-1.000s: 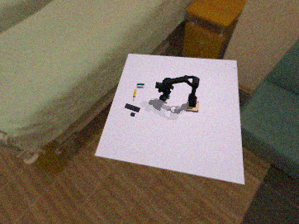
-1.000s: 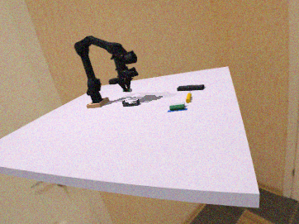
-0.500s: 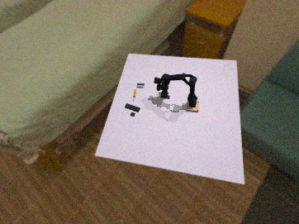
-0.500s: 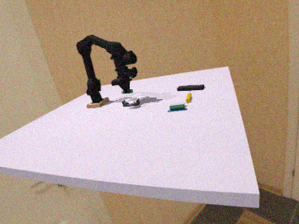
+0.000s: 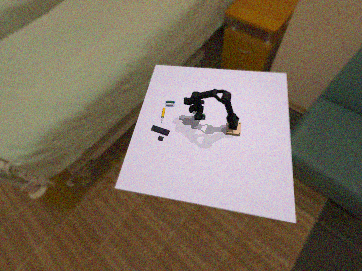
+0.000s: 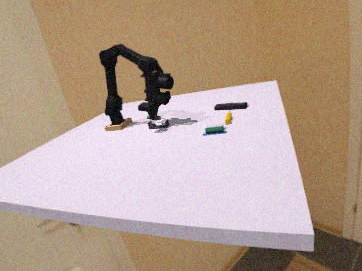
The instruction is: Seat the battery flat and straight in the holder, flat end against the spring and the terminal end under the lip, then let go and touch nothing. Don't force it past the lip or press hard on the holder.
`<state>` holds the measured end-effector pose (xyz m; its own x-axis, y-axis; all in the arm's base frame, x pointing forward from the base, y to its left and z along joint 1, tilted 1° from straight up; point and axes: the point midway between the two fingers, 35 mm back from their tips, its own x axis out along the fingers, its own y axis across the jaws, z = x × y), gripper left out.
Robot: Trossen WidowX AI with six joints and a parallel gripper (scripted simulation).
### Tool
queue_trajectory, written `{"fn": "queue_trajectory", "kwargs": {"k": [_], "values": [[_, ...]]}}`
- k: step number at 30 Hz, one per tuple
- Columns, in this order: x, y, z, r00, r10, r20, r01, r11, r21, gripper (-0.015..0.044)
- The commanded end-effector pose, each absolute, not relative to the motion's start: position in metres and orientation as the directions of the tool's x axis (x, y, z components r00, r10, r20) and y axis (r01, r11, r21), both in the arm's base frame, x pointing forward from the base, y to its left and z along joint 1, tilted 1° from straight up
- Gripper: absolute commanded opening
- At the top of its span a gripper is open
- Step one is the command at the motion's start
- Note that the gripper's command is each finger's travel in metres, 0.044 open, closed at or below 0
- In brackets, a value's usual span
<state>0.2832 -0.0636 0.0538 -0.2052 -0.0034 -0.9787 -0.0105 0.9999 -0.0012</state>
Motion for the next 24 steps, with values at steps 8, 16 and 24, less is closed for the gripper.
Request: {"fn": "queue_trajectory", "kwargs": {"k": [8,16,24], "values": [[0.2844,-0.0651,0.0474,-0.269,-0.004,-0.963,-0.004,1.000,-0.003,0.0069],[0.2867,-0.0653,0.0440,-0.322,-0.001,-0.947,-0.001,1.000,-0.001,0.0069],[0.2889,-0.0655,0.0405,-0.374,0.002,-0.927,0.002,1.000,0.002,0.0069]]}}
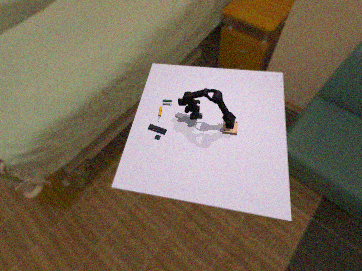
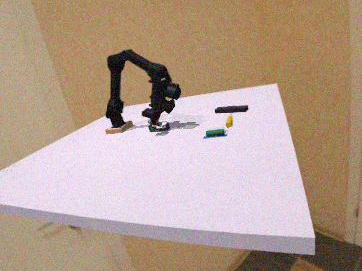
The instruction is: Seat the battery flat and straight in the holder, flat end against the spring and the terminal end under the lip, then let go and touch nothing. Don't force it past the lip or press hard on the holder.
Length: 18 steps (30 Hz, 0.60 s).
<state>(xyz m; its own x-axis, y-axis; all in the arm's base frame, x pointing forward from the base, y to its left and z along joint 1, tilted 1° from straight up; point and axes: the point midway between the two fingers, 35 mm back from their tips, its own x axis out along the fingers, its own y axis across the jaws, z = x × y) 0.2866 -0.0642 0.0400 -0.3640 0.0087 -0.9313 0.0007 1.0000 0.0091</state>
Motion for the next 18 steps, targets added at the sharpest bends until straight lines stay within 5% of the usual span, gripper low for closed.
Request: {"fn": "queue_trajectory", "kwargs": {"k": [1,18], "values": [[0.2892,-0.0655,0.0400,-0.381,0.002,-0.925,0.002,1.000,0.002,0.0069],[0.2931,-0.0656,0.0321,-0.483,0.006,-0.875,0.006,1.000,0.004,0.0069]]}}
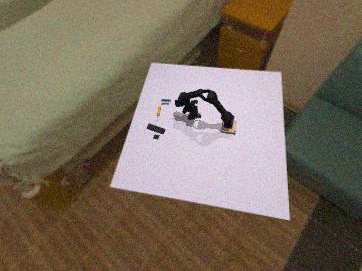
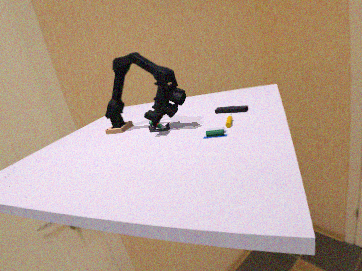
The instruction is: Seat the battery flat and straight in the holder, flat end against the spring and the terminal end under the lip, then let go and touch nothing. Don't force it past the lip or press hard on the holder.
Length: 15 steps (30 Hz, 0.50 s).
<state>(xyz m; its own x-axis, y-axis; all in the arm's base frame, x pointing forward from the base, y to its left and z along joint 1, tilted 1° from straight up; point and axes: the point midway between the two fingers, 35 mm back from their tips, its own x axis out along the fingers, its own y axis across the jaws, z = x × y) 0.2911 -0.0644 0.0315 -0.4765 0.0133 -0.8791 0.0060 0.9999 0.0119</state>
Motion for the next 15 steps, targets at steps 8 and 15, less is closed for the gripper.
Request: {"fn": "queue_trajectory", "kwargs": {"k": [8,15], "values": [[0.2967,-0.0657,0.0309,-0.484,0.011,-0.875,0.008,1.000,0.008,0.0069],[0.3013,-0.0658,0.0300,-0.484,0.015,-0.875,0.010,1.000,0.011,0.0069]]}}
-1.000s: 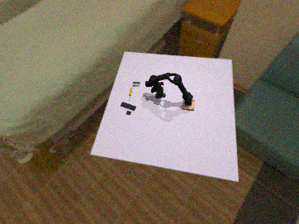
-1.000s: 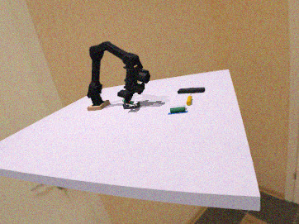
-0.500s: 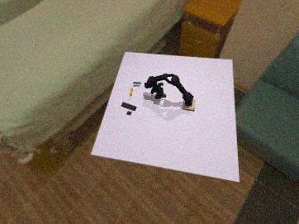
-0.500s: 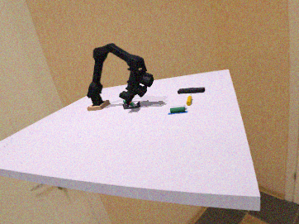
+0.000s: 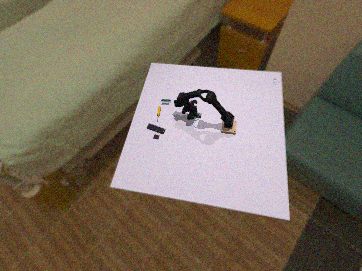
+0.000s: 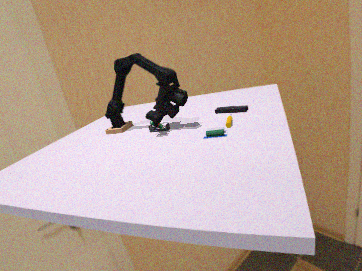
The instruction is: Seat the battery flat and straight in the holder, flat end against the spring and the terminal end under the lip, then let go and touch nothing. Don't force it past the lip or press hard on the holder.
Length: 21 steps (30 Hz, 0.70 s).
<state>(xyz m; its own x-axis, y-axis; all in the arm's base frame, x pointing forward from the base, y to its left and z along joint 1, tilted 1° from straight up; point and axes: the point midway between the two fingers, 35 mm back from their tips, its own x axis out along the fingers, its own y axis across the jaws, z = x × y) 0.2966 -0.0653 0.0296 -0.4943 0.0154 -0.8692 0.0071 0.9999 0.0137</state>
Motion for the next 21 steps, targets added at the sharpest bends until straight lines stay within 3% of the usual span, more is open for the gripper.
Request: {"fn": "queue_trajectory", "kwargs": {"k": [1,21], "values": [[0.3020,-0.0658,0.0299,-0.484,0.015,-0.875,0.011,1.000,0.012,0.0069],[0.3116,-0.0660,0.0295,-0.486,0.021,-0.874,0.014,1.000,0.016,0.0069]]}}
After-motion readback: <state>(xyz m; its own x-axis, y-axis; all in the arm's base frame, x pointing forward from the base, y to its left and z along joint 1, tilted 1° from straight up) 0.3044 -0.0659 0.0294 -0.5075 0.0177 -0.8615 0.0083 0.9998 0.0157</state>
